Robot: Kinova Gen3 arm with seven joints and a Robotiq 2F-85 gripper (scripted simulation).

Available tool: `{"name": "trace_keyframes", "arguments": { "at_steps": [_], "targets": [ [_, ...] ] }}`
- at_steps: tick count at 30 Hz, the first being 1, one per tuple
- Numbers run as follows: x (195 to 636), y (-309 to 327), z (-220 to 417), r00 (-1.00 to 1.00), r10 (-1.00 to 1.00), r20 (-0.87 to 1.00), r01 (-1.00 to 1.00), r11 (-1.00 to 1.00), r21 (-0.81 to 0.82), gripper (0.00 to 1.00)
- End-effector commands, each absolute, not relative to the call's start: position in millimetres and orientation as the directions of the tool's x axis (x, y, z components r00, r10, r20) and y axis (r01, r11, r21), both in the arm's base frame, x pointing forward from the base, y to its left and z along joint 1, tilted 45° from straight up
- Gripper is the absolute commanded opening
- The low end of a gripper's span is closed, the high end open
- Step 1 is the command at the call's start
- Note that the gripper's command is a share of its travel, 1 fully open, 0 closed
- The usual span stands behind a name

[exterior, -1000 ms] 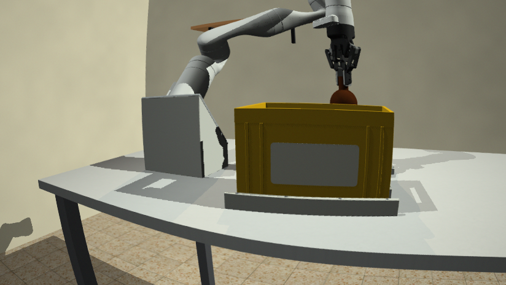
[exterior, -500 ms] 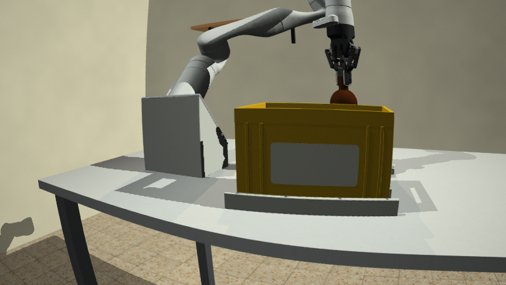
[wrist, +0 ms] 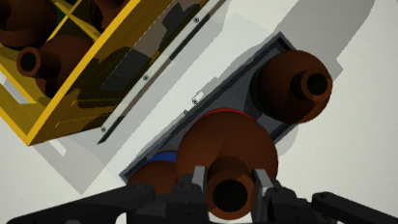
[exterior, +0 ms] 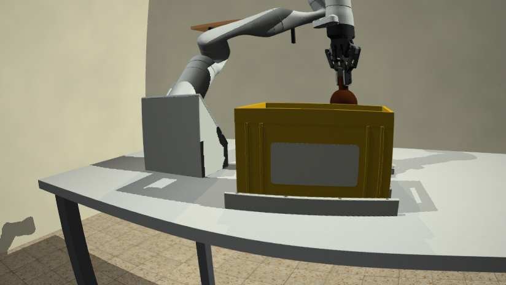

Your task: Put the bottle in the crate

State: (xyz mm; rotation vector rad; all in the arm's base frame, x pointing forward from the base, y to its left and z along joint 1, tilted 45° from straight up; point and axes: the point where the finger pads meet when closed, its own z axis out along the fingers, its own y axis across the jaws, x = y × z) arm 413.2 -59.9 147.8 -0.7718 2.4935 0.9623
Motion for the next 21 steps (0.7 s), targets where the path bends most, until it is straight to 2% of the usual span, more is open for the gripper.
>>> {"name": "trace_keyframes", "arguments": {
  "at_steps": [1, 21],
  "targets": [
    [412.2, -61.7, 151.0, -0.793, -0.351, -0.498, -0.595, 0.621, 0.510, 0.00],
    [411.8, -63.8, 153.0, -0.793, -0.351, -0.498, -0.595, 0.621, 0.510, 0.00]
  ]
}}
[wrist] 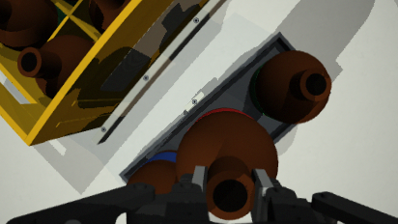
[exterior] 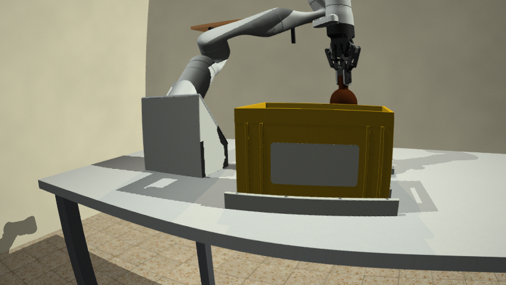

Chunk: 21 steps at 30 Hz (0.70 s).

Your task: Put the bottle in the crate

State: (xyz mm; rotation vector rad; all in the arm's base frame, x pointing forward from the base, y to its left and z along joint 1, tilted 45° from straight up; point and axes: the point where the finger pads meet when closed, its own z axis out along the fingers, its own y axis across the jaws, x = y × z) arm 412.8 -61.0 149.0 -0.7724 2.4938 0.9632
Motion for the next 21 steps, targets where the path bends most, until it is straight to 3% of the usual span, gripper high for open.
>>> {"name": "trace_keyframes", "arguments": {
  "at_steps": [1, 21],
  "targets": [
    [412, -64, 153, -0.793, -0.351, -0.498, -0.595, 0.621, 0.510, 0.00],
    [409, -77, 167, -0.793, -0.351, -0.498, -0.595, 0.621, 0.510, 0.00]
  ]
}}
